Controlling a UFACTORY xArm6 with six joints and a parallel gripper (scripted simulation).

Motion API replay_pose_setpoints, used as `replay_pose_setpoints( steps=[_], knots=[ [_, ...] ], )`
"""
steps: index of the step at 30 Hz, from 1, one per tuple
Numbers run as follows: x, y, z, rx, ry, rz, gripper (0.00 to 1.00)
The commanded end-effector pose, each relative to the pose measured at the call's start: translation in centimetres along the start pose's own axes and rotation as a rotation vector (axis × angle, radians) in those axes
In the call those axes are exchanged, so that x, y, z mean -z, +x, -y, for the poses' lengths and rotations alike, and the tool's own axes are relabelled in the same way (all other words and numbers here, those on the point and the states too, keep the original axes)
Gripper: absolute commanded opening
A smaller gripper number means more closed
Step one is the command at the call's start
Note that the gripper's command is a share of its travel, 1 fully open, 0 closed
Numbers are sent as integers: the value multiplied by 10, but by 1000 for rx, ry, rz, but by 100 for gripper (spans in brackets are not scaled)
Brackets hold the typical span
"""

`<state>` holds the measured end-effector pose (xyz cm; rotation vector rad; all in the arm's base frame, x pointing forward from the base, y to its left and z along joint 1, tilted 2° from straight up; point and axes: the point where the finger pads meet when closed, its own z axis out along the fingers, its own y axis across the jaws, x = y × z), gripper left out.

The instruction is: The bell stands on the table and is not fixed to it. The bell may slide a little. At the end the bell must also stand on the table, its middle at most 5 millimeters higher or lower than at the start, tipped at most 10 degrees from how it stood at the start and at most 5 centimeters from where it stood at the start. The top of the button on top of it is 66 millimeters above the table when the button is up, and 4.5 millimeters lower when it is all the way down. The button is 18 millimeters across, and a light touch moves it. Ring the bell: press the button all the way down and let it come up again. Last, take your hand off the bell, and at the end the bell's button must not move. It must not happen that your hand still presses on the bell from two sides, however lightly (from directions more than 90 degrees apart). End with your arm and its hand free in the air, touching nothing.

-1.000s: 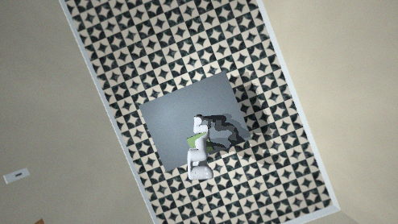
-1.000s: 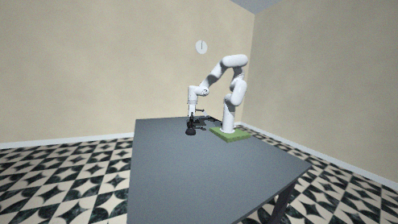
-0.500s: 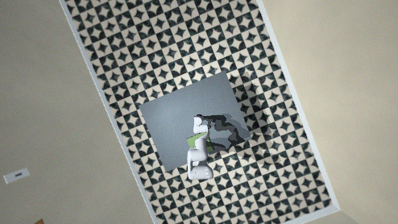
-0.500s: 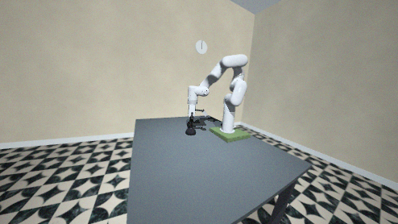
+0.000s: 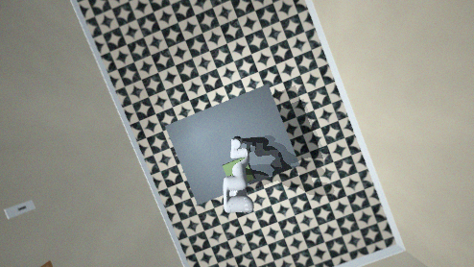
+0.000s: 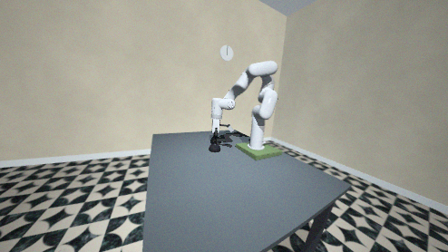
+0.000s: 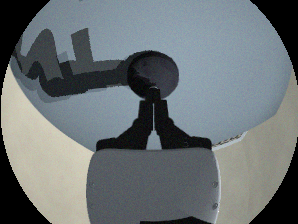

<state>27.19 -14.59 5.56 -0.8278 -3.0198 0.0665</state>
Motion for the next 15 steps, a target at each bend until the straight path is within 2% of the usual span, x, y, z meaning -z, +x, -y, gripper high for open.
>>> replay_pose_setpoints(
  steps=[1, 15],
  knots=[
    [1, -1, 0, 0, 0, 4, 0],
    [-3, -2, 0, 0, 0, 4, 0]
  ],
)
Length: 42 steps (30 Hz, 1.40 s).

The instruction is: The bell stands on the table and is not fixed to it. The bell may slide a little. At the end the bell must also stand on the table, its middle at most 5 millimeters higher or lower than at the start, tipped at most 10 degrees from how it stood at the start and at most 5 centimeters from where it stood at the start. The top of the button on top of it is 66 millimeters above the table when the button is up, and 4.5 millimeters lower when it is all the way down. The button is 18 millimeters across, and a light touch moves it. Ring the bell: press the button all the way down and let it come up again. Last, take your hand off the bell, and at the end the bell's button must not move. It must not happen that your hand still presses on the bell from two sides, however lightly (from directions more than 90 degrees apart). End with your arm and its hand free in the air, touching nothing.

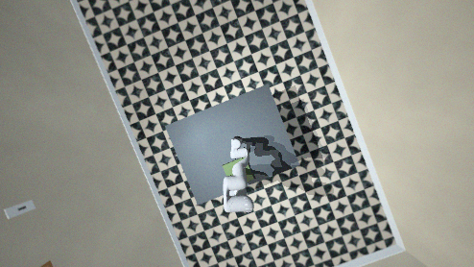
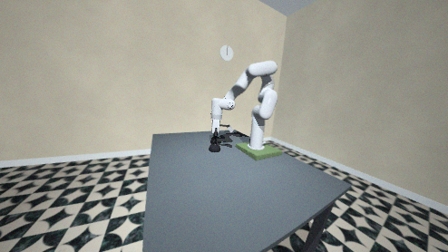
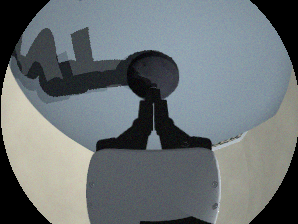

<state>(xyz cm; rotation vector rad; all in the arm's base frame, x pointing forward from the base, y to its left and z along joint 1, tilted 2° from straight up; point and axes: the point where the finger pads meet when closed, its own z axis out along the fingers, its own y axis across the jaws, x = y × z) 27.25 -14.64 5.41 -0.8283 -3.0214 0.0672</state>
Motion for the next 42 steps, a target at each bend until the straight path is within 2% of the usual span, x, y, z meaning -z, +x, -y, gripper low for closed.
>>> replay_pose_setpoints(
  steps=[1, 31, 42],
  knots=[
    [-1, -1, 0, 0, 0, 2, 0],
    [-1, -1, 0, 0, 0, 2, 0],
    [15, -1, 0, 0, 0, 2, 0]
  ],
)
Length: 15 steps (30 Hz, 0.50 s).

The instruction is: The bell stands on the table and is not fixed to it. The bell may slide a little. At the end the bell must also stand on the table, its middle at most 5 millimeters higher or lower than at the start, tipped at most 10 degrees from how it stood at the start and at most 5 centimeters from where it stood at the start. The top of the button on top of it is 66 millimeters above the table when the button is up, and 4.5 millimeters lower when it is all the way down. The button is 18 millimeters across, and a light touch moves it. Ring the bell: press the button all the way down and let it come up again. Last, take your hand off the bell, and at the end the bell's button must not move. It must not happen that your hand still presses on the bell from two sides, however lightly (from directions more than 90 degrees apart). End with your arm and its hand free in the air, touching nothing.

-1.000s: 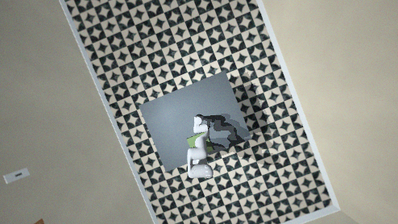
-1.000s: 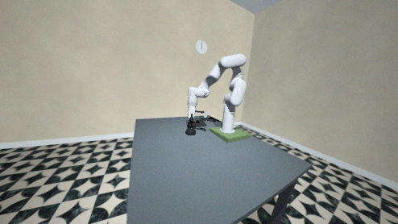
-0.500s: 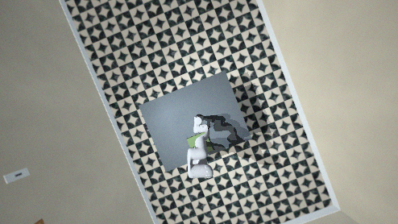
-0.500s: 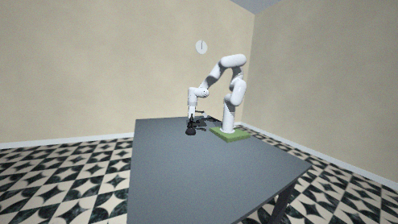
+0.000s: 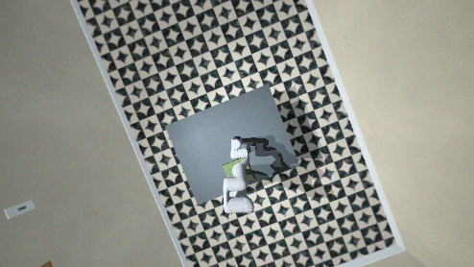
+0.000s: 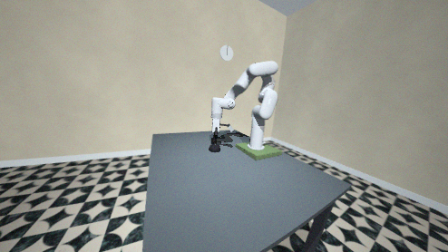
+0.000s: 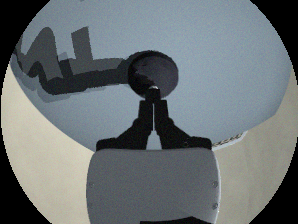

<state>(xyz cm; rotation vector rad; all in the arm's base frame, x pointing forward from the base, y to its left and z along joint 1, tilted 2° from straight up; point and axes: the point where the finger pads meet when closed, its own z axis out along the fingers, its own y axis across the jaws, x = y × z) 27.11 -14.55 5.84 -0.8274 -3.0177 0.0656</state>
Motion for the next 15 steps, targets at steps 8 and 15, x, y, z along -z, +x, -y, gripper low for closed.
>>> replay_pose_setpoints(
  steps=[8, 15],
  knots=[
    [27, -2, 0, 0, 0, 6, 0],
    [47, -2, 0, 0, 0, 6, 0]
  ],
)
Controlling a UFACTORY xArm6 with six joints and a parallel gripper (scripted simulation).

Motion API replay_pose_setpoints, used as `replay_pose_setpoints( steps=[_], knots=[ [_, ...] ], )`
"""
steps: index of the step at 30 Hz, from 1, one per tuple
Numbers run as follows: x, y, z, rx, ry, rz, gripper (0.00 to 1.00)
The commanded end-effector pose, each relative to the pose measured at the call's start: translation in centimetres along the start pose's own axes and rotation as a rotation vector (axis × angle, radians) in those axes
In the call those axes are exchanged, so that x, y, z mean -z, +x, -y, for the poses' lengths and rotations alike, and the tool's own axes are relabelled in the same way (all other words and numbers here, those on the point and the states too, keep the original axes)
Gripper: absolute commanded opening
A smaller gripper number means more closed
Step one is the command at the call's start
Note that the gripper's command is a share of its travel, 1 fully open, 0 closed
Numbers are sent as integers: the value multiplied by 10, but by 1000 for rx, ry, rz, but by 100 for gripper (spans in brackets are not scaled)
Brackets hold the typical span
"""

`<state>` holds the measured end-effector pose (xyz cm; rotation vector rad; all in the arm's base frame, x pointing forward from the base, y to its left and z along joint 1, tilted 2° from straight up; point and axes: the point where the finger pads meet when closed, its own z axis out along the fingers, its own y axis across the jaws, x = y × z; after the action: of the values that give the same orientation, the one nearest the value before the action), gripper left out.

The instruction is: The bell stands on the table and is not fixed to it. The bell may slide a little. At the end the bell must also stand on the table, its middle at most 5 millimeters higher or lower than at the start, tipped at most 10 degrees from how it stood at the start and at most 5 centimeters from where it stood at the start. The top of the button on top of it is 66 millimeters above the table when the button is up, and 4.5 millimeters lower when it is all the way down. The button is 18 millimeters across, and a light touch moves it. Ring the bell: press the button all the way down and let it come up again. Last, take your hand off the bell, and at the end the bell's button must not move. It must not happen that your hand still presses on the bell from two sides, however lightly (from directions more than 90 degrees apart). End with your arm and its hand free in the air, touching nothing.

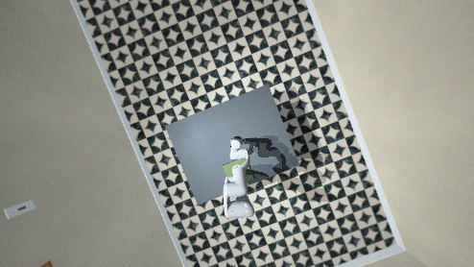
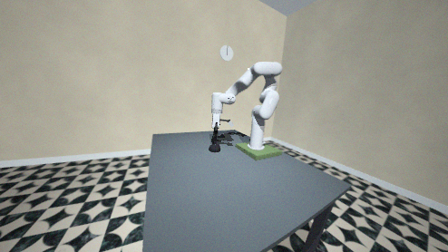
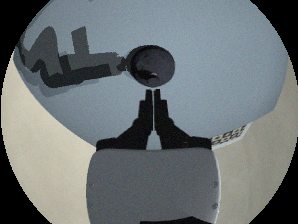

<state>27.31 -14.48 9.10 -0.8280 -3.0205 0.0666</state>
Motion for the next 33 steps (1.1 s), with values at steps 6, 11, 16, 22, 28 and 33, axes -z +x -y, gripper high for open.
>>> replay_pose_setpoints(
  steps=[6, 11, 16, 22, 28, 33],
  knots=[
    [23, -1, 0, 0, 0, 3, 0],
    [30, -1, 0, 0, 0, 3, 0],
    [32, -1, 0, 0, 0, 3, 0],
    [32, -1, 0, 0, 0, 3, 0],
    [32, -1, 0, 0, 0, 3, 0],
    [32, -1, 0, 0, 0, 3, 0]
  ],
)
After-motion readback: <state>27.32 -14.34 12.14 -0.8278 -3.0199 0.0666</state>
